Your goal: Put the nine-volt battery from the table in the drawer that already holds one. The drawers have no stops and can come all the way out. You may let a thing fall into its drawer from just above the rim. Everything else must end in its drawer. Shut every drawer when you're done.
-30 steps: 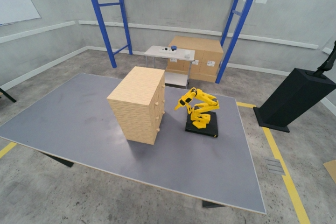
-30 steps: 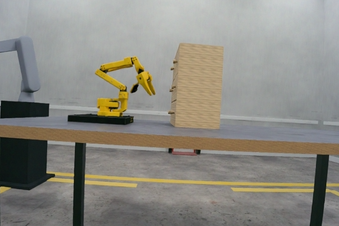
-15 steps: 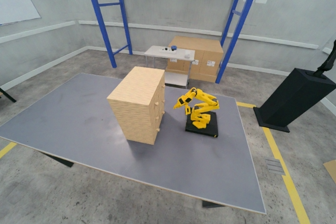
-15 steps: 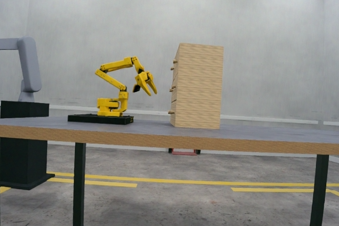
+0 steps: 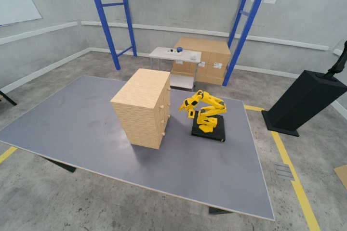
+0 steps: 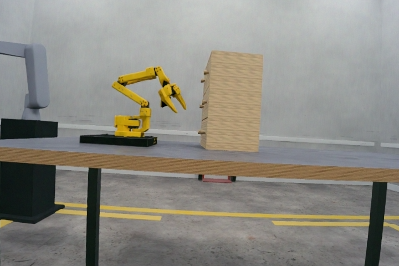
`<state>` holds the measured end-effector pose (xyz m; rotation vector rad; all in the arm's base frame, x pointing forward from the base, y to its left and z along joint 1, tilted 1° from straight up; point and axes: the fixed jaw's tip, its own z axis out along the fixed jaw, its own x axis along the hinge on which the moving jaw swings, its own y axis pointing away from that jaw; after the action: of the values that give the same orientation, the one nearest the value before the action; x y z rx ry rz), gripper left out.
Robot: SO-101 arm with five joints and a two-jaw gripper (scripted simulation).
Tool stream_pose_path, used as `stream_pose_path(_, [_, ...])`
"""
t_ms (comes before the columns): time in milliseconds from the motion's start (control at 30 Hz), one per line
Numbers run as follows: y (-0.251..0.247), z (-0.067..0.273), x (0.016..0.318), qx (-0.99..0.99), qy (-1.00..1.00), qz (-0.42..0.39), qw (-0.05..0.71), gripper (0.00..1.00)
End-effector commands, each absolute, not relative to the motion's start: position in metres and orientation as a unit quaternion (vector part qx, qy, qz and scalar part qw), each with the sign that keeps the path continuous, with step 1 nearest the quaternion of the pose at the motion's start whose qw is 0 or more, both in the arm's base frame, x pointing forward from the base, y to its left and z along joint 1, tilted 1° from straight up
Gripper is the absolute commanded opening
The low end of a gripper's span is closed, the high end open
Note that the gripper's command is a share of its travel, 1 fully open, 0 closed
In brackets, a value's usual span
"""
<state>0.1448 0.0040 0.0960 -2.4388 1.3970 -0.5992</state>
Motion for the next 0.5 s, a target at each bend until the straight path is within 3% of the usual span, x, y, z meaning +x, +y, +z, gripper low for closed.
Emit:
stream_pose_path(0, [0.0028,0.0988,0.1450,-0.824,0.507,-0.209,0.142,0.21])
stream_pose_path(467, [0.0037,0.0985,0.1443,-0.722,0.644,-0.183,0.174,0.21])
